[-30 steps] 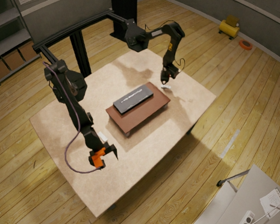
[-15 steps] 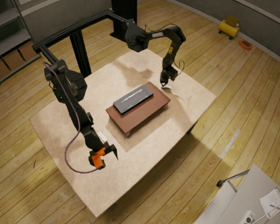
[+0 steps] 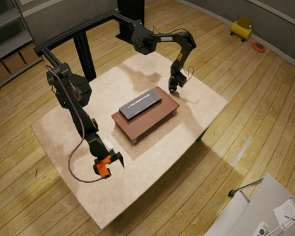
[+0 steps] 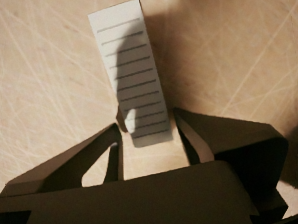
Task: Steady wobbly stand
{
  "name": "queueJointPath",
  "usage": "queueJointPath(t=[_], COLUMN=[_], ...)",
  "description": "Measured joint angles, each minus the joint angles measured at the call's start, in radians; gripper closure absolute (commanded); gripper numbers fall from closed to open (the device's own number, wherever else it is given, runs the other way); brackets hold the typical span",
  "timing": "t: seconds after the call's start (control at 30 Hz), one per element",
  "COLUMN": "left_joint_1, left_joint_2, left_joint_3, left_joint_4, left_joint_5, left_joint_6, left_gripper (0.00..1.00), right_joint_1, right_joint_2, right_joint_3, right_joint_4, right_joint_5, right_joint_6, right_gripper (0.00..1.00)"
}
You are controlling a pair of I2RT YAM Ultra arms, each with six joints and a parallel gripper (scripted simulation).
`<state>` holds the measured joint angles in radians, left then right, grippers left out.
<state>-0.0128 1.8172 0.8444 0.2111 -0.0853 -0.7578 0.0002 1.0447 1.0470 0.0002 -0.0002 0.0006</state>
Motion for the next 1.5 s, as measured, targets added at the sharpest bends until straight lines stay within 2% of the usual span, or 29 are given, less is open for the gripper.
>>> queueJointPath(t=[0.13,0.17,0.77,1.5], left_joint_1=[0.001,0.002,0.001,-0.009], left_joint_2=[0.006,0.008,0.002,-0.141], left_joint_3=[0.007,0.008,0.001,-0.060], left_joint_4=[0.007,0.010,0.008,-0.065], left_joint_5=[0.000,0.000,0.000,-0.005], left_joint_6=[0.000,0.000,0.000,-0.003], left_gripper=[0.57,1.00,1.00,1.00], right_joint_1=[0.000,0.000,0.000,0.000], right_joint_2=[0.000,0.000,0.000,0.000], right_joint_3=[0.000,0.000,0.000,0.000], right_joint_4=[0.000,0.000,0.000,0.000], right_joint_5=[0.000,0.000,0.000,0.000], right_joint_6=[0.000,0.000,0.000,0.000], right_gripper=[0.00,0.00,0.00,0.00])
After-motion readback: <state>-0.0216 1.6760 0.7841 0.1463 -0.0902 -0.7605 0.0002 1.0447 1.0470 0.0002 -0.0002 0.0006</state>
